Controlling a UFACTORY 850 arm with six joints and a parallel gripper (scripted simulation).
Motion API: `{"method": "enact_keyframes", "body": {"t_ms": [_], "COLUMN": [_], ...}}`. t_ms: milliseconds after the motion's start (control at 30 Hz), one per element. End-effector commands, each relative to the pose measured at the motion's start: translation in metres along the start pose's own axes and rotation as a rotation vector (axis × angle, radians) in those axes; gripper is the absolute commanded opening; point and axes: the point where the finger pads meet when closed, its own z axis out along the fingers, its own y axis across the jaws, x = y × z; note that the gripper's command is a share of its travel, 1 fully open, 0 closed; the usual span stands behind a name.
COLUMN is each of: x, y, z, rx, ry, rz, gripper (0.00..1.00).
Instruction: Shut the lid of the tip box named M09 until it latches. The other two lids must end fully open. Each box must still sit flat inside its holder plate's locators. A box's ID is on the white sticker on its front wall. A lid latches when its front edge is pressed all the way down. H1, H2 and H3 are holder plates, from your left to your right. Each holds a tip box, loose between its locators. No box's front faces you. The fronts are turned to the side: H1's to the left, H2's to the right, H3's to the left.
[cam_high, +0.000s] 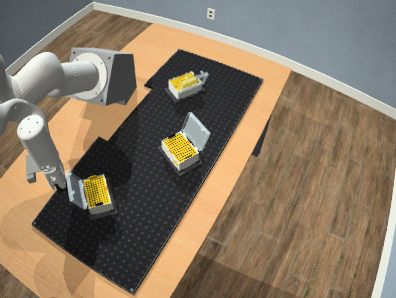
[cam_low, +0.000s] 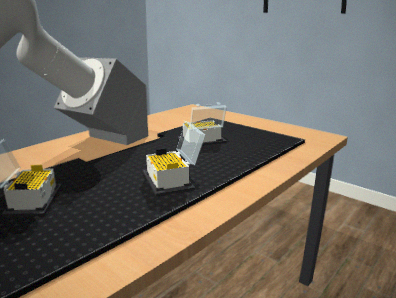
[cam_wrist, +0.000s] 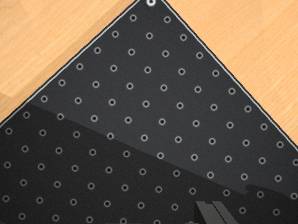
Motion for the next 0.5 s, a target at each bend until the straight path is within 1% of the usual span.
{"method": "enact_keyframes", "body": {"t_ms": [0, 467], "x": [-0.006, -0.021], "y": [0.000, 0.000], "z": [-0.001, -0.003], "rx": [0.000, 0.000], "ry": [0.001, 0.001], "rz": [0.000, 0.000], "gripper": [0.00, 0.00]}}
